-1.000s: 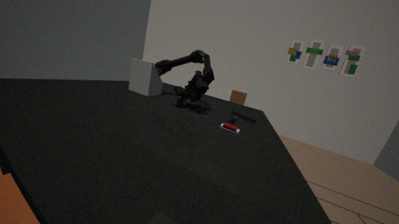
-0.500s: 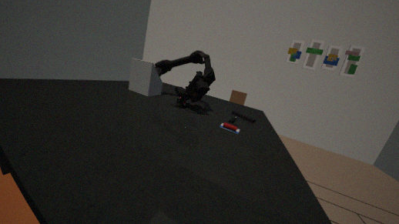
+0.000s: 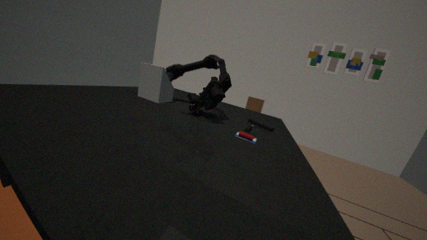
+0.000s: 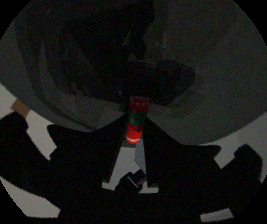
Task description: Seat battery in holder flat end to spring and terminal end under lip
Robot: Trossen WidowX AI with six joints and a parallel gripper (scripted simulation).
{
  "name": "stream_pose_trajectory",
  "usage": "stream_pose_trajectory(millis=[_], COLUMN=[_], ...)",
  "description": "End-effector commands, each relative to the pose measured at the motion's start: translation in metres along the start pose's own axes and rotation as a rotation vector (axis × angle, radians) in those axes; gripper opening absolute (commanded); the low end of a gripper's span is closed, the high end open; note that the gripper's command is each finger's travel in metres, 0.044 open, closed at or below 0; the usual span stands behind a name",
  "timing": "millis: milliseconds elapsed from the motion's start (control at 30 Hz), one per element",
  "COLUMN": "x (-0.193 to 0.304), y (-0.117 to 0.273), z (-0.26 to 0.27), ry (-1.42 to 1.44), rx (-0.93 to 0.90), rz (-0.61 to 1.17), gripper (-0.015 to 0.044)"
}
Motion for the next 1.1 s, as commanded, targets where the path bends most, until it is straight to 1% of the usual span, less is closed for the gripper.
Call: stream_pose_trajectory(millis=[0,1067], x=[-0.0049,0.0005], y=[0.0034,-0.0032], z=[0.0004,0.0001], ry=[0.015,0.006], rx=[0.011,0.062], rz=[-0.017,-0.132], gripper=[0.0068,0.0068])
Point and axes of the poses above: the point midway between the two fingers, 35 mm back from their tips, its own y axis back along the fingers, its own z axis across the jaws, x = y × z, the point moved 5 cm from there along y, back along the fingers, and after that the axes turned 10 degrees about y, right-handed, at the moved point
